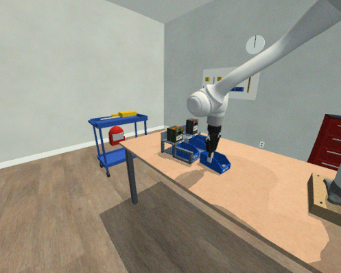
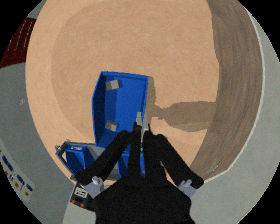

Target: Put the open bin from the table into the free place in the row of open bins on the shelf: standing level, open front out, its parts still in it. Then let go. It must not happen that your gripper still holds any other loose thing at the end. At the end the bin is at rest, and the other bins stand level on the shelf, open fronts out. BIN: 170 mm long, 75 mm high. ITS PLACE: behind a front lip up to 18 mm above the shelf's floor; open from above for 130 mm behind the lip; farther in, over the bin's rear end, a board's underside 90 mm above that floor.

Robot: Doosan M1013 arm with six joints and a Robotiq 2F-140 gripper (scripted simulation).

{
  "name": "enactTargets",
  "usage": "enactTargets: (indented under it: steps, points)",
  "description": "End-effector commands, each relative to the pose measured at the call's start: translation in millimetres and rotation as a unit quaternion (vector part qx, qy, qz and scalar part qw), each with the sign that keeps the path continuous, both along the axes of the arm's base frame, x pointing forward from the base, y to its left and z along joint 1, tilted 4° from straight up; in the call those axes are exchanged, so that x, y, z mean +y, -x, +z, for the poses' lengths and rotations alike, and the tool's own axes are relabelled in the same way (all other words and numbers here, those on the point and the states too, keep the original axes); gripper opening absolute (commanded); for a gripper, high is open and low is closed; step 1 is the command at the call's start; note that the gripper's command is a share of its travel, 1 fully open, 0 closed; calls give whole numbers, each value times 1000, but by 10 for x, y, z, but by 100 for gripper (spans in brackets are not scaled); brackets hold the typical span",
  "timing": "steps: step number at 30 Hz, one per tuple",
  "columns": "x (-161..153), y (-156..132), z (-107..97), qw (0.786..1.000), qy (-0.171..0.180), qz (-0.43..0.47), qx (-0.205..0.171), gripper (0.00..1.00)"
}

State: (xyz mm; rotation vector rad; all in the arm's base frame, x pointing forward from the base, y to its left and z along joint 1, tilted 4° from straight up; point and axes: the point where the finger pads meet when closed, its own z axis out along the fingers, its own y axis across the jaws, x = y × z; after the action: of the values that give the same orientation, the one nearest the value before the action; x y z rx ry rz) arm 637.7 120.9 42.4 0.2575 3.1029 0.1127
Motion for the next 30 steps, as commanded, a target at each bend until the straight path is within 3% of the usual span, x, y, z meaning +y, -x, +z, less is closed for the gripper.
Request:
enactTargets:
  steps: [1,30]
  points:
    - [-1,0,17,1000,0,0,0,0]
    - [-18,8,261,1000,0,0,0,0]
